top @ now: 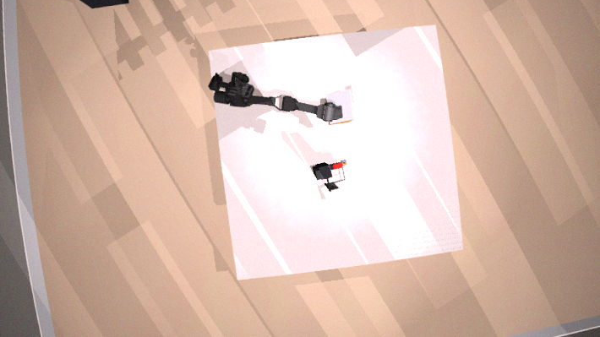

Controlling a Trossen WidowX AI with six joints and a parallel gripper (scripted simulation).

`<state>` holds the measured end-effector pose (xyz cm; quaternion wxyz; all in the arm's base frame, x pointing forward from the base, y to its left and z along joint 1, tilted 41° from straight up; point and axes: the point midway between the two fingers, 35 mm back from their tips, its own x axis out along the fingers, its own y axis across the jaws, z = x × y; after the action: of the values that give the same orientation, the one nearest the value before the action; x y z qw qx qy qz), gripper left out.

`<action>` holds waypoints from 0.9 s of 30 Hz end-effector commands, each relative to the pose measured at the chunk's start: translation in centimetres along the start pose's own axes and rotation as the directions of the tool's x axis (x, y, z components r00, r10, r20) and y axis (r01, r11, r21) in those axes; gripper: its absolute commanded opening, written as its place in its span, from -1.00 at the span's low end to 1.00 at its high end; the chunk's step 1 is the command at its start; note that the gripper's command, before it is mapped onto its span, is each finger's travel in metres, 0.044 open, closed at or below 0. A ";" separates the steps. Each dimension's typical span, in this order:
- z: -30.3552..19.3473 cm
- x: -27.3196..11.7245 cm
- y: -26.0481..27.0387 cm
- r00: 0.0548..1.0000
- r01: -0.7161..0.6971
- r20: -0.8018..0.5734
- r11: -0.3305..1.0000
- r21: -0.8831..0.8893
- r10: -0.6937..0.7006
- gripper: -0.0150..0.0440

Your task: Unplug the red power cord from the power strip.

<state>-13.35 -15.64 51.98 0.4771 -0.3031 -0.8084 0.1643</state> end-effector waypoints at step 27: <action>-16.4 8.8 37.5 0.299 -0.645 -0.304 0.426 0.635 0.905 0.05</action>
<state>7.30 16.25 47.87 0.6077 -0.5692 -0.3641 0.4173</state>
